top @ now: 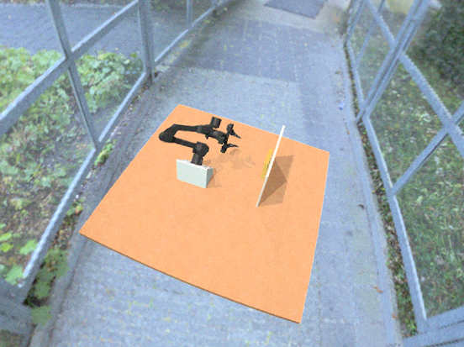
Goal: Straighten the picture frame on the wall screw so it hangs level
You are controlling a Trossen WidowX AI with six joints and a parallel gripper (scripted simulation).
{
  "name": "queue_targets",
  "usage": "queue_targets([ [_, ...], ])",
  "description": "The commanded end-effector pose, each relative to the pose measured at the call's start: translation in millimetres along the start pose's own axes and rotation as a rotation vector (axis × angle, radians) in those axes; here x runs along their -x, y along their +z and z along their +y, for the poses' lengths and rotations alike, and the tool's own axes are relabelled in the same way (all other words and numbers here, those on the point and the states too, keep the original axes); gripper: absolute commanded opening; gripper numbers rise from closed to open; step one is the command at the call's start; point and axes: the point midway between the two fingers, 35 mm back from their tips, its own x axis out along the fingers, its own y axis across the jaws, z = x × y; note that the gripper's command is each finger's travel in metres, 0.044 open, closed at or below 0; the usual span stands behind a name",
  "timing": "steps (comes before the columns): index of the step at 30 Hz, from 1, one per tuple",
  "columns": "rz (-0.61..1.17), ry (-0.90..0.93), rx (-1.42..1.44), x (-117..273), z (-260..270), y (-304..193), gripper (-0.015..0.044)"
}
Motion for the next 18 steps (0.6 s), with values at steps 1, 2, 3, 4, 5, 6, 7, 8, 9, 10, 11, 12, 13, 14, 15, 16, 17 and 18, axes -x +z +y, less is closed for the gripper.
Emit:
queue_targets([
  [1,-0.004,-0.008,-0.037,-12.6,-6.4,-5.7,0.0260],
  [2,-0.004,-0.007,-0.059,-18.4,-8.5,-7.9,0.0260],
  [3,-0.003,-0.006,-0.083,-24.1,-10.5,-9.8,0.0260],
  [4,-0.002,-0.004,-0.107,-29.7,-12.7,-11.2,0.0260],
  [5,-0.001,-0.002,-0.131,-35.2,-14.9,-12.2,0.0260],
  [6,0.000,0.000,-0.155,-40.6,-17.3,-12.7,0.0260],
  [7,0.002,0.002,-0.179,-45.8,-19.8,-12.7,0.0260],
  [8,0.003,0.004,-0.202,-51.0,-22.4,-12.3,0.0260],
  [9,0.005,0.006,-0.226,-55.9,-25.0,-11.5,0.0260],
  [10,0.006,0.008,-0.249,-60.5,-27.6,-10.3,0.0260],
  [11,0.008,0.010,-0.272,-65.0,-30.3,-8.8,0.0260],
  [12,0.009,0.012,-0.291,-68.3,-32.4,-7.2,0.0260],
  [13,0.010,0.013,-0.302,-70.2,-33.7,-6.2,0.0260],
  [14,0.010,0.014,-0.306,-70.9,-34.1,-5.9,0.0260],
  [15,0.010,0.014,-0.306,-70.9,-34.1,-5.9,0.0260],
  [16,0.010,0.014,-0.306,-70.9,-34.1,-5.9,0.0260],
  [17,0.010,0.014,-0.306,-70.9,-34.1,-5.9,0.0260],
  [18,0.010,0.014,-0.306,-71.8,-34.0,-6.0,0.0260],
])
